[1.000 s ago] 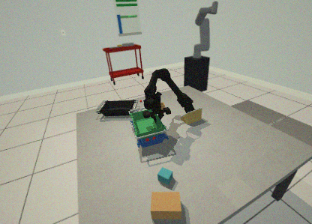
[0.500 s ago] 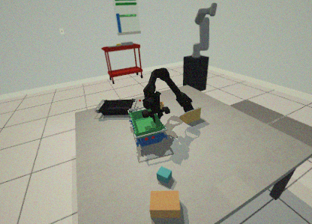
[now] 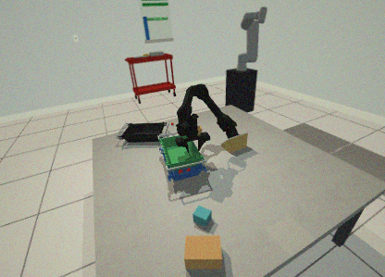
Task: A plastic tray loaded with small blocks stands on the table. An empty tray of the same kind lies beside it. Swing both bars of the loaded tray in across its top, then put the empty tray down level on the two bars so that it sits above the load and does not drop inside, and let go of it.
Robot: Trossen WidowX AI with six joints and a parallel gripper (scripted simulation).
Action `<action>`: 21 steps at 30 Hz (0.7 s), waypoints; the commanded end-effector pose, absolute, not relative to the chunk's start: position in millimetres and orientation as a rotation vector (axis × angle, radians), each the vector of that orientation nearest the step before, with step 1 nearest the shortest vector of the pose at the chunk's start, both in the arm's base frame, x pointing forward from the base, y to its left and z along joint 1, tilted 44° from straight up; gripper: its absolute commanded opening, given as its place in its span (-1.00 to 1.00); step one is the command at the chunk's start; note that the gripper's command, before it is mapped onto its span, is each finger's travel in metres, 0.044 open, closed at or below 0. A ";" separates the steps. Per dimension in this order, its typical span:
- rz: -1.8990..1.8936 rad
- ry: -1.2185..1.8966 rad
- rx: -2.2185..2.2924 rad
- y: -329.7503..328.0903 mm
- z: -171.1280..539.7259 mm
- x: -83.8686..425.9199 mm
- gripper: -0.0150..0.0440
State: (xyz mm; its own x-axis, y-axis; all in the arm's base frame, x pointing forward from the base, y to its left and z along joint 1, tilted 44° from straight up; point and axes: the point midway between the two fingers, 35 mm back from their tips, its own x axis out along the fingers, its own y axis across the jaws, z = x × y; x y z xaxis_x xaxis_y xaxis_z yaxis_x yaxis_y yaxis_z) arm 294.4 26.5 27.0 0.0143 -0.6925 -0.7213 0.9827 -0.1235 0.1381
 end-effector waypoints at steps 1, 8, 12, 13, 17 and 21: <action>-1.534 0.500 0.773 26.8 26.7 293.6 0.70; -1.533 0.491 0.777 26.5 27.0 294.4 1.00; -1.533 0.491 0.777 26.5 27.0 294.4 1.00; -1.533 0.491 0.777 26.5 27.0 294.4 1.00; -1.531 0.495 0.775 33.0 32.7 295.9 1.00; -1.525 0.504 0.769 47.7 46.3 298.3 1.00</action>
